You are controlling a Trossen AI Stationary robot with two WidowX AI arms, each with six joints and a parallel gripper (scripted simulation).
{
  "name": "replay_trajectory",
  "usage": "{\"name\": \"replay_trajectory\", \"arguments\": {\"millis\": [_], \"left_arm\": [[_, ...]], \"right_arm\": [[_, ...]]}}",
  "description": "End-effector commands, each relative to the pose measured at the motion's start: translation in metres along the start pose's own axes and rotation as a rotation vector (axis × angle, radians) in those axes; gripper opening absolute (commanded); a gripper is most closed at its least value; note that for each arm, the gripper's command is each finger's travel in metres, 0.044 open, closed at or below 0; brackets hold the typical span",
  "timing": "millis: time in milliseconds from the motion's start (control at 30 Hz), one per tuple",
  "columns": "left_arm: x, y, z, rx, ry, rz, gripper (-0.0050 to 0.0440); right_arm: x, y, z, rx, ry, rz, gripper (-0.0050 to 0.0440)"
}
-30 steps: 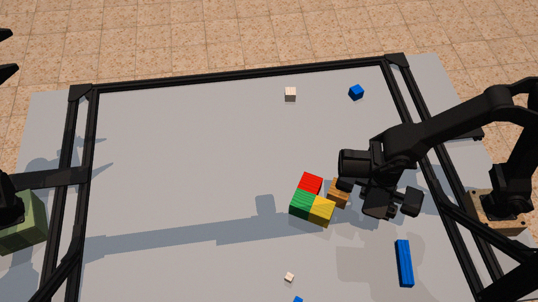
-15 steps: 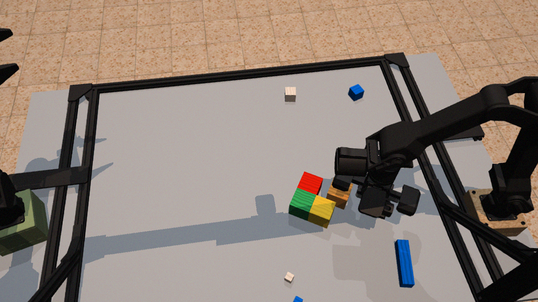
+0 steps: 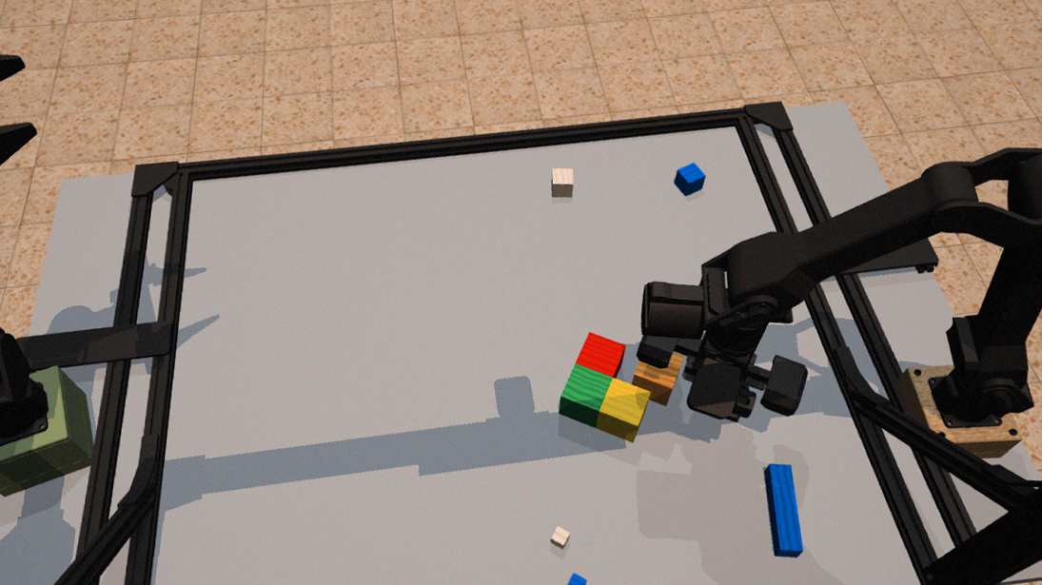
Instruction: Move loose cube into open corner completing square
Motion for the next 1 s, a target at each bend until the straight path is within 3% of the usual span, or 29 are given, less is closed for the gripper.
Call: {"name": "replay_trajectory", "arguments": {"millis": [0,967], "left_arm": [[0.000,0.000,0.000,-0.004,0.000,-0.002,0.0400],[0.000,0.000,0.000,-0.004,0.000,-0.002,0.0400]], "right_arm": [[0.001,-0.004,0.001,-0.005,0.005,0.001,0.0000],[0.001,-0.019,0.005,-0.005,0.005,0.001,0.0000]]}}
Point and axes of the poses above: on each arm, the point midway between the two fingers, 35 mm back from their tips, its own x axis out along the fingers, its own y axis across the jaws, z = x × y, the point moved 9 cm from there along -x, back along the fingers, and after that the axes turned 14 degrees about x, right-handed, at the moved point
